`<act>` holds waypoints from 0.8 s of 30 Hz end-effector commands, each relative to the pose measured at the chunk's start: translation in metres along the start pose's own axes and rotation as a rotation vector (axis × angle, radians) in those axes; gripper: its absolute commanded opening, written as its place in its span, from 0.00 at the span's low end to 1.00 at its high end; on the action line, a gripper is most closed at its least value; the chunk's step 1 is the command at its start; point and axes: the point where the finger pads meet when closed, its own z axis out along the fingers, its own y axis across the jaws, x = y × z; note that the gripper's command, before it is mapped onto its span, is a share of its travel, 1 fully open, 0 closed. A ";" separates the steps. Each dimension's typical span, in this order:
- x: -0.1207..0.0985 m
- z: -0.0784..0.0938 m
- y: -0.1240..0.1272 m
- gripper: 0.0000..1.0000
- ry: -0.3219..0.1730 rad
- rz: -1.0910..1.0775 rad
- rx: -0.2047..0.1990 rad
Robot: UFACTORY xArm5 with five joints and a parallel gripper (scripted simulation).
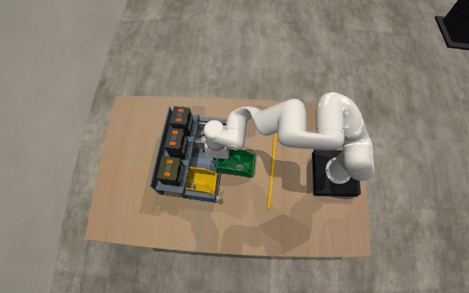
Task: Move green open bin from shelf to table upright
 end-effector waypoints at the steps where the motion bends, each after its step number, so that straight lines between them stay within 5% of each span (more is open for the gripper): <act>1: 0.000 -0.002 -0.002 0.34 0.006 0.000 0.005; 22: 0.000 -0.002 -0.002 0.34 0.006 0.000 0.005; 23: 0.000 -0.002 -0.002 0.12 0.000 0.000 0.005; 24: 0.000 -0.002 -0.002 0.12 0.000 0.000 0.005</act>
